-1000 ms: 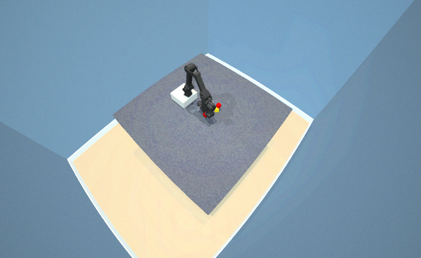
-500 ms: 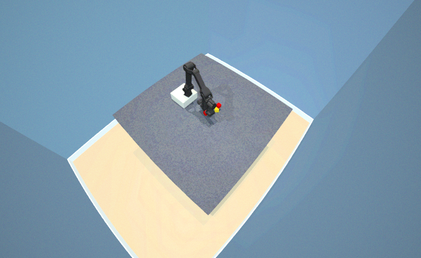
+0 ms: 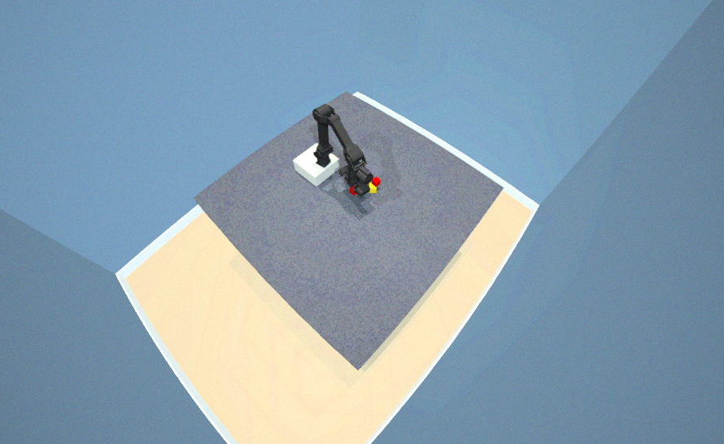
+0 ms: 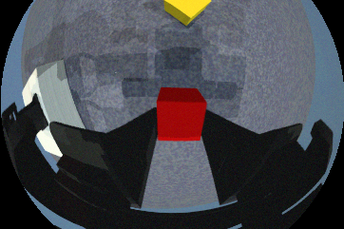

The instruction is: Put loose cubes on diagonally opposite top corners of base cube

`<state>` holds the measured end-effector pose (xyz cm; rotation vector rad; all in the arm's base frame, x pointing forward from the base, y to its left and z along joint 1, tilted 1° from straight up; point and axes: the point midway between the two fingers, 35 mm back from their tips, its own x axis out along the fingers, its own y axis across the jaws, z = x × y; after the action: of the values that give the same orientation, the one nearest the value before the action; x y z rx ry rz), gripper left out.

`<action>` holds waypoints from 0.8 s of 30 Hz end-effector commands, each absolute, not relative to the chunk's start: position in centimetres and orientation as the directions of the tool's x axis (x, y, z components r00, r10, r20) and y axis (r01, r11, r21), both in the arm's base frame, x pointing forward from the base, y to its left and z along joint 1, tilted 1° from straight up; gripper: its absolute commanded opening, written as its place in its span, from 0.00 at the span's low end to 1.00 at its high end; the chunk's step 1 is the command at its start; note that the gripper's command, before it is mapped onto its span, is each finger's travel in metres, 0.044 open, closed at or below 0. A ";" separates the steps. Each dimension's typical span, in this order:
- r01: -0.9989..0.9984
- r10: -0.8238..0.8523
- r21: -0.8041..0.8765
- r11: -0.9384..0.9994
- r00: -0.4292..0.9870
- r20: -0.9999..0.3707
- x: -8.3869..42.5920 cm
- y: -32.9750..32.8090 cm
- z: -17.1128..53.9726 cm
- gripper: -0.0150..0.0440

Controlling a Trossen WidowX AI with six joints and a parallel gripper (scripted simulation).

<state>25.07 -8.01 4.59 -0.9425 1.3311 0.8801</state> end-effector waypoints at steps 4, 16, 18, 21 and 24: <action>-0.928 -0.007 -0.048 0.369 0.049 -0.999 24.8 -7.8 6.0 0.43; -0.933 -0.002 -0.042 0.358 0.044 -0.999 24.2 -7.4 8.6 0.43; -0.933 -0.002 -0.042 0.357 0.044 -0.999 24.2 -7.4 8.7 0.43; -0.935 -0.001 -0.042 0.353 0.044 -0.999 24.5 -7.1 8.7 0.43; -0.938 -0.001 -0.042 0.344 0.045 -0.999 25.1 -6.5 8.7 0.43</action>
<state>24.65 -7.11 8.69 -0.9628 1.3219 0.9105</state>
